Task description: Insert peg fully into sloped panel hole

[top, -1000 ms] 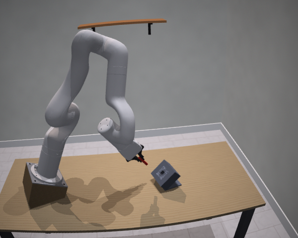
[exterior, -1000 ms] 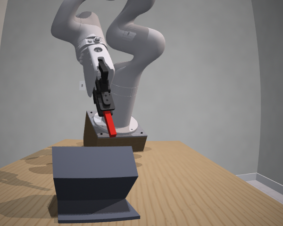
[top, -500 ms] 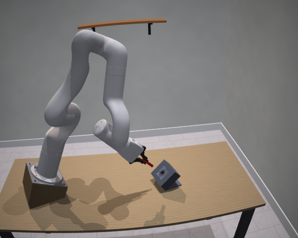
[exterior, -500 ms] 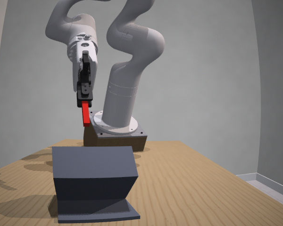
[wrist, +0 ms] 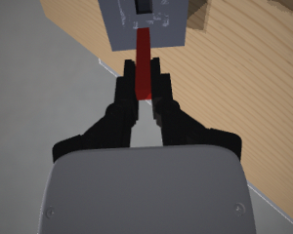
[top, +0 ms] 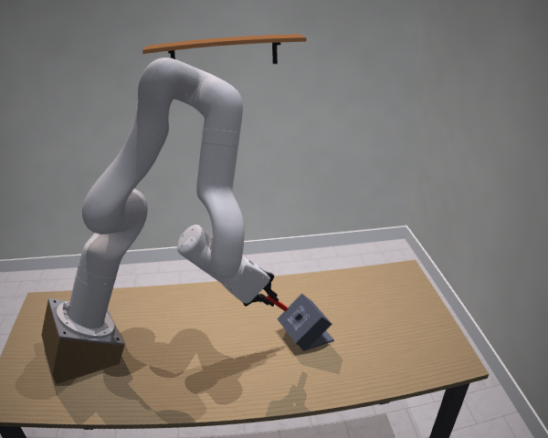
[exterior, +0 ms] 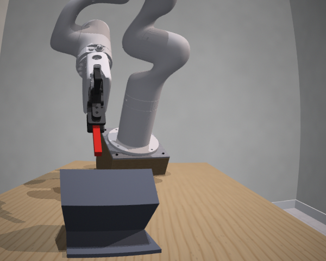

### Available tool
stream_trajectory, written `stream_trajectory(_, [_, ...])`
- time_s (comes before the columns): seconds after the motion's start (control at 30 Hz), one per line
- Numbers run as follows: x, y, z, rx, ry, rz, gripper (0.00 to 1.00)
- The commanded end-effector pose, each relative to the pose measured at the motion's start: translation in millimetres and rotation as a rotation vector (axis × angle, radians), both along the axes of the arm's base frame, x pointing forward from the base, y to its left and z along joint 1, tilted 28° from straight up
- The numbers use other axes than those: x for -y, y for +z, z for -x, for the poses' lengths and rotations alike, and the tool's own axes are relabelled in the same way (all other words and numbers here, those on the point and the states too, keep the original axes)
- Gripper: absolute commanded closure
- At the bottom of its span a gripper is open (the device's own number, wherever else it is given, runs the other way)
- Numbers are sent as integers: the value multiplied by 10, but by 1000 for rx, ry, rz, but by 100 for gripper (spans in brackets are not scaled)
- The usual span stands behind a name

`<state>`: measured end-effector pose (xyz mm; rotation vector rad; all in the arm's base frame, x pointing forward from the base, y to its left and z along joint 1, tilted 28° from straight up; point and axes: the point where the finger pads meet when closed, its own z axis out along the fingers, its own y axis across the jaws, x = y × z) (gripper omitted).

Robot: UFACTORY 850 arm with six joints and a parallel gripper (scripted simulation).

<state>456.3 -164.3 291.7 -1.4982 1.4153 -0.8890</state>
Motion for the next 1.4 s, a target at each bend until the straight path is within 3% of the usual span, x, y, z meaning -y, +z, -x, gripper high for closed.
stream_trajectory(0.0, [-9, -29, -89, 1, 0, 1, 100])
stream_trajectory(0.3, [-35, -97, -253, 1, 0, 1, 100])
stream_trajectory(1.37, [-64, -181, -458, 1, 0, 1, 100])
